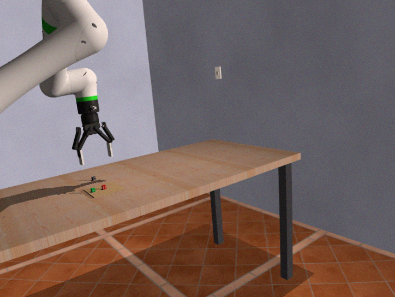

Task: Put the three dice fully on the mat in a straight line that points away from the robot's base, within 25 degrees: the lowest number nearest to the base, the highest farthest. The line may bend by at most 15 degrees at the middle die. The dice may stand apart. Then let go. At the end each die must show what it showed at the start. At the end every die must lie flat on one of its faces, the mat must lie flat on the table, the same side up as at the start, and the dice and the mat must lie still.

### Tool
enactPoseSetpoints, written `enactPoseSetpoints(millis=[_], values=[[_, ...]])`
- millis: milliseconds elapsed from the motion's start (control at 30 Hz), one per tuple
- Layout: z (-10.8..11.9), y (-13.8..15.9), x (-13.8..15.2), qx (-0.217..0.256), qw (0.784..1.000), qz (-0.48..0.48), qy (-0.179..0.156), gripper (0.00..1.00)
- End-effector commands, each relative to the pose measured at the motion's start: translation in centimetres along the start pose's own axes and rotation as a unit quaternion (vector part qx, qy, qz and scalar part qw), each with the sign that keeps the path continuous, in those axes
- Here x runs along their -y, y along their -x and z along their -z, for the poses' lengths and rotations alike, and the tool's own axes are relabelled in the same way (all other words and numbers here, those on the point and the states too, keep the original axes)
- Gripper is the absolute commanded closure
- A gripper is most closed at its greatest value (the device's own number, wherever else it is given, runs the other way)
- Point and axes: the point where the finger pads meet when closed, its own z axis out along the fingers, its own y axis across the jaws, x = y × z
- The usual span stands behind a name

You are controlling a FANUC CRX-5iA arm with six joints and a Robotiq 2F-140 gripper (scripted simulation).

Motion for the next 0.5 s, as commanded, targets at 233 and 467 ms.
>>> enactPoseSetpoints(millis=[233,467], values=[[-0.2,-2.0,-0.5,-0.003,0.983,0.182,-0.008,0.0],[-0.5,-3.9,-0.8,-0.004,0.942,0.336,-0.008,0.0]])
